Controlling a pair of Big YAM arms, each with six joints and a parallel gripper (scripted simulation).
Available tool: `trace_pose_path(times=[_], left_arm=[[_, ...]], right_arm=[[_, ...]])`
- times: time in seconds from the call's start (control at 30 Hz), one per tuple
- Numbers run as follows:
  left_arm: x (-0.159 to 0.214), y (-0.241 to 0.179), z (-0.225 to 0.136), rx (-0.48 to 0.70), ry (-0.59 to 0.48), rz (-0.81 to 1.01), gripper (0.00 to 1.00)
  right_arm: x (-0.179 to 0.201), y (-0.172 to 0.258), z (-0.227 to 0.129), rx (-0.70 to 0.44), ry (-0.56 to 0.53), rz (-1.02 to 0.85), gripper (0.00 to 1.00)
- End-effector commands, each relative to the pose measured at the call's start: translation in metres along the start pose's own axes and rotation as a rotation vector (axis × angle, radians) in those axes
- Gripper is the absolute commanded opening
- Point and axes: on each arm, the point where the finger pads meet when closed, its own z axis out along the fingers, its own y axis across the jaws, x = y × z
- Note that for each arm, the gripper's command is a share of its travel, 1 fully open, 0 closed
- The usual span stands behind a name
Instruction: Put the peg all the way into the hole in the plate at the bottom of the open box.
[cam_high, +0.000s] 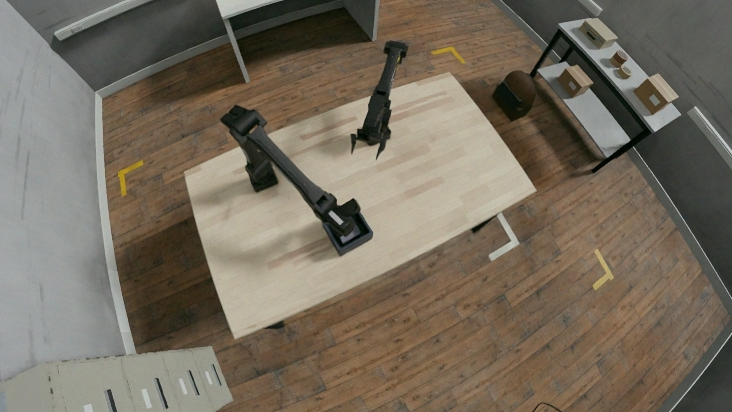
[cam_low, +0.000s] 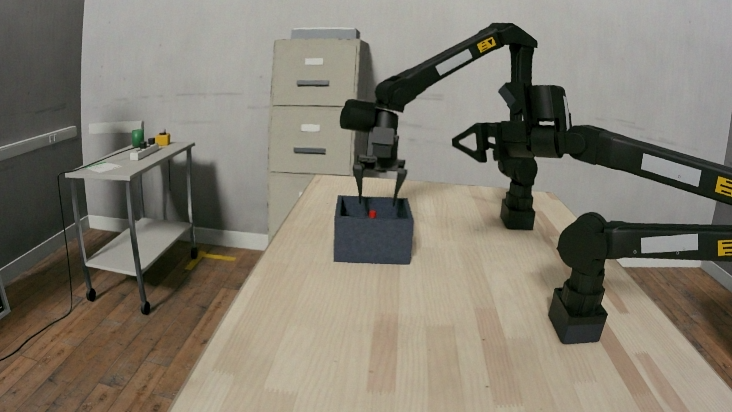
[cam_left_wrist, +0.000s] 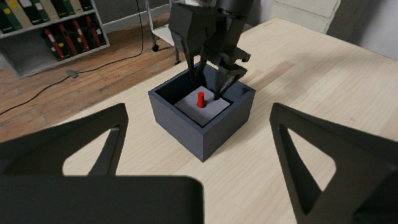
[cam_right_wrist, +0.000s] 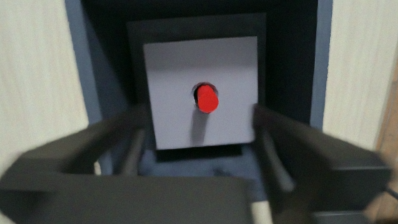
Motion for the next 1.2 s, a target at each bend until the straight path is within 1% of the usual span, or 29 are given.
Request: trace_pose_path(times=[0.0, 0.03, 0.1, 0.13, 0.17, 0.2, 0.27, 0.3, 0.37, 0.6, 0.67, 0.9, 1.03, 1.1, 1.17], left_arm=[[-0.025, 0.000, -0.002, -0.002, -0.051, -0.013, 1.00], [-0.025, 0.000, -0.002, -0.002, -0.051, -0.013, 1.00], [-0.025, 0.000, -0.002, -0.002, -0.051, -0.013, 1.00], [-0.025, 0.000, -0.002, -0.002, -0.051, -0.013, 1.00], [-0.025, 0.000, -0.002, -0.002, -0.051, -0.013, 1.00], [-0.025, 0.000, -0.002, -0.002, -0.051, -0.013, 1.00], [-0.025, 0.000, -0.002, -0.002, -0.051, -0.013, 1.00], [-0.025, 0.000, -0.002, -0.002, -0.051, -0.013, 1.00], [-0.025, 0.000, -0.002, -0.002, -0.051, -0.013, 1.00], [-0.025, 0.000, -0.002, -0.002, -0.051, -0.013, 1.00], [-0.025, 0.000, -0.002, -0.002, -0.051, -0.013, 1.00], [-0.025, 0.000, -0.002, -0.002, -0.051, -0.013, 1.00], [-0.025, 0.000, -0.002, -0.002, -0.051, -0.013, 1.00], [-0.025, 0.000, -0.002, -0.002, -0.051, -0.013, 1.00], [-0.025, 0.000, -0.002, -0.002, -0.051, -0.013, 1.00]], right_arm=[[-0.014, -0.022, -0.013, 0.028, -0.014, 0.021, 0.94], [-0.023, -0.020, -0.011, 0.025, -0.012, 0.030, 1.00], [-0.023, -0.020, -0.011, 0.025, -0.012, 0.030, 1.00], [-0.029, -0.023, -0.011, 0.038, -0.017, 0.057, 1.00], [-0.036, -0.026, -0.020, 0.069, -0.033, 0.083, 1.00], [-0.032, -0.018, -0.016, 0.070, -0.028, 0.130, 1.00], [-0.036, -0.019, -0.019, 0.115, -0.041, 0.231, 1.00], [-0.029, -0.010, -0.011, 0.125, -0.033, 0.300, 1.00], [-0.029, -0.010, -0.011, 0.182, -0.051, 0.409, 1.00], [-0.024, -0.009, -0.014, 0.334, -0.153, 0.733, 1.00], [-0.024, -0.009, -0.014, 0.334, -0.153, 0.733, 1.00], [-0.019, -0.006, -0.019, 0.427, -0.245, 0.906, 1.00], [-0.017, -0.004, -0.020, 0.452, -0.264, 0.926, 1.00], [-0.016, -0.005, -0.016, 0.453, -0.249, 0.907, 1.00], [-0.022, -0.012, -0.021, 0.461, -0.262, 0.899, 1.00]])
